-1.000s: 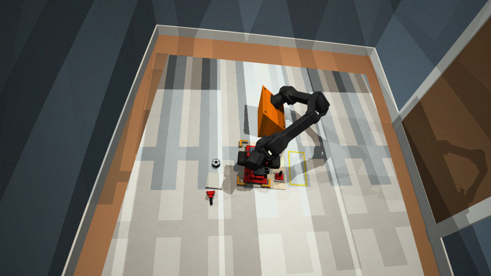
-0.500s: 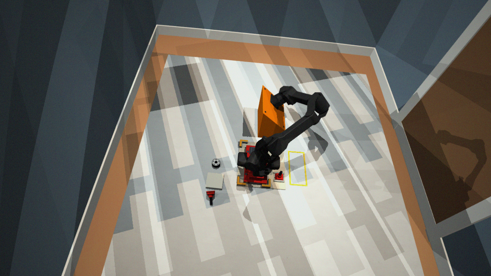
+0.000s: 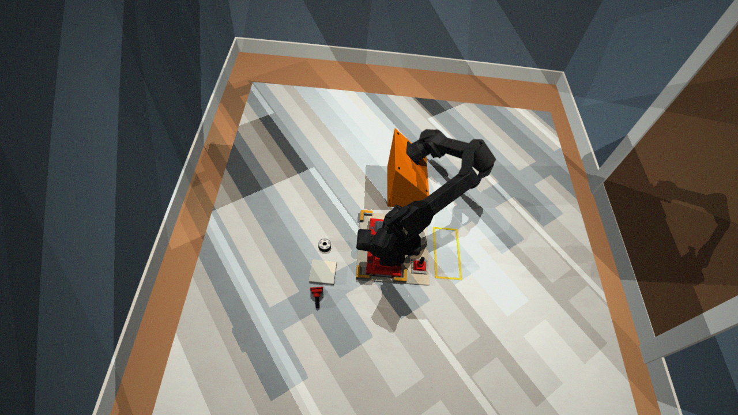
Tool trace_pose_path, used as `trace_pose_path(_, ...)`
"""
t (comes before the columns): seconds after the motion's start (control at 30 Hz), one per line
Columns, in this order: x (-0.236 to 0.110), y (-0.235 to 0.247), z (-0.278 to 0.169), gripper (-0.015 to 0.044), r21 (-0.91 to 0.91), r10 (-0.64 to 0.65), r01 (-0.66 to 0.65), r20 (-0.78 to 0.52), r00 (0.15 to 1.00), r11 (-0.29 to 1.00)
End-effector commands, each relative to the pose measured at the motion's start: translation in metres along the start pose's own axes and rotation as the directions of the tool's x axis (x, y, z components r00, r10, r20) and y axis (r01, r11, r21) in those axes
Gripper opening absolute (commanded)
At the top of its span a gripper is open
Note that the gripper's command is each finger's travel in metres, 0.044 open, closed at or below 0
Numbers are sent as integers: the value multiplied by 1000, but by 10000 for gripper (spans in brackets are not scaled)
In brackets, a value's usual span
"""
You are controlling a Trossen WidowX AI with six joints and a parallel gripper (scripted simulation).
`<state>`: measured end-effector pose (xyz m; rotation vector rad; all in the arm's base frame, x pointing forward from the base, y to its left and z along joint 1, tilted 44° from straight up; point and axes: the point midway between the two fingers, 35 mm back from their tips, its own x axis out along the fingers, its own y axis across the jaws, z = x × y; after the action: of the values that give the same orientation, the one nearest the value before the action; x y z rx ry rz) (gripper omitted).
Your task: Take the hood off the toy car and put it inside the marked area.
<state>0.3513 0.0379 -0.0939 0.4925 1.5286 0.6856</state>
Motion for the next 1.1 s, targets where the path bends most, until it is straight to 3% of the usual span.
trace_pose_path(0.0, 0, 0, 0, 308, -1, 0, 0, 0, 1000, 1000)
trace_pose_path(0.07, 0, 0, 0, 295, -1, 0, 0, 0, 1000, 1000)
trace_pose_path(0.43, -6, 0, 0, 6, -1, 0, 0, 0, 1000, 1000)
trace_pose_path(1.07, -18, 0, 0, 0, 0, -1, 1, 0, 1000, 1000)
